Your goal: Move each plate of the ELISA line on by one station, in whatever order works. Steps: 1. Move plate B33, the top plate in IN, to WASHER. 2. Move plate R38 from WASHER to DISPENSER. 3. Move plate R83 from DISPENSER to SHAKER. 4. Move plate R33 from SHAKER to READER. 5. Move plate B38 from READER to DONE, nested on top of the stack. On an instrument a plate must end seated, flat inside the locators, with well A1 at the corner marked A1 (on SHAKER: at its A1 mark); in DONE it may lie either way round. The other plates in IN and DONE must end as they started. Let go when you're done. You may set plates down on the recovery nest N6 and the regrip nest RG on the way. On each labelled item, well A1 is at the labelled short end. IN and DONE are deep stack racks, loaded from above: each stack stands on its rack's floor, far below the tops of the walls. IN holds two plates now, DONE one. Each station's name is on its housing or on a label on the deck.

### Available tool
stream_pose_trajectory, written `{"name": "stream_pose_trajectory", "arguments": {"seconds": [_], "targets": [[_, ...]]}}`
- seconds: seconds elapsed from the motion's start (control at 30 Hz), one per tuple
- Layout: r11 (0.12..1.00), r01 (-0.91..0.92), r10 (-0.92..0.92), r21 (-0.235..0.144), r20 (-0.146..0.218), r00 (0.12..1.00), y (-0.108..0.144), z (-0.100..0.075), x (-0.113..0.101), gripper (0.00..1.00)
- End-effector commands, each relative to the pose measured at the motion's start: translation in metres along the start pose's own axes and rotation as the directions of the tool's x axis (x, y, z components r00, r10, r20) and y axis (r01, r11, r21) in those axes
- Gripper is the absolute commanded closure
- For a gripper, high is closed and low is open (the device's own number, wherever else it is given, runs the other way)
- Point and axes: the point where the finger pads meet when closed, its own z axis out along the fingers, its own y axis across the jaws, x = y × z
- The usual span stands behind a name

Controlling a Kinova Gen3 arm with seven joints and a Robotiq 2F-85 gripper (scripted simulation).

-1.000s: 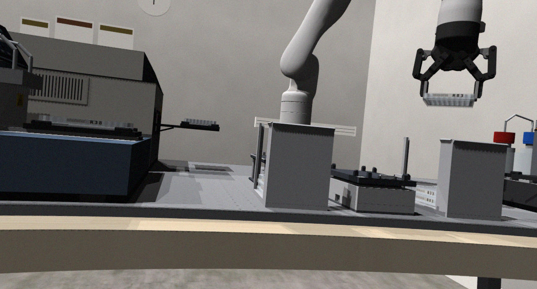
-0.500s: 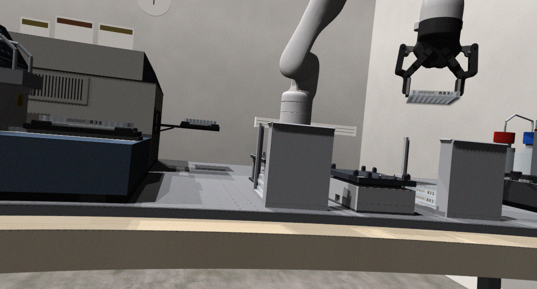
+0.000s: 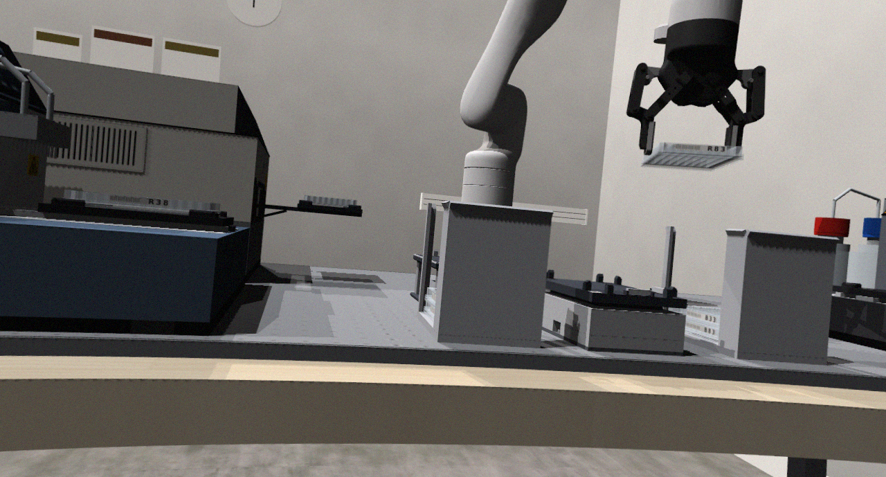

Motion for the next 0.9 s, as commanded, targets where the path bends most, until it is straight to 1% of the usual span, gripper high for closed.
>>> {"name": "stream_pose_trajectory", "arguments": {"seconds": [0.0, 0.17, 0.47, 0.53, 0.87], "targets": [[1.000, 0.030, -0.030, -0.004, -0.001, 1.000, -0.005, -0.001, -0.006, 0.06], [0.998, 0.056, -0.056, -0.004, -0.001, 0.998, -0.014, -0.001, -0.017, 0.06], [0.987, 0.160, -0.160, -0.004, -0.001, 0.987, -0.034, -0.001, -0.039, 0.06], [0.987, 0.160, -0.160, -0.004, -0.001, 0.987, -0.034, -0.001, -0.039, 0.06], [0.967, 0.253, -0.253, -0.004, 0.000, 0.967, -0.056, -0.001, -0.063, 0.06]]}}
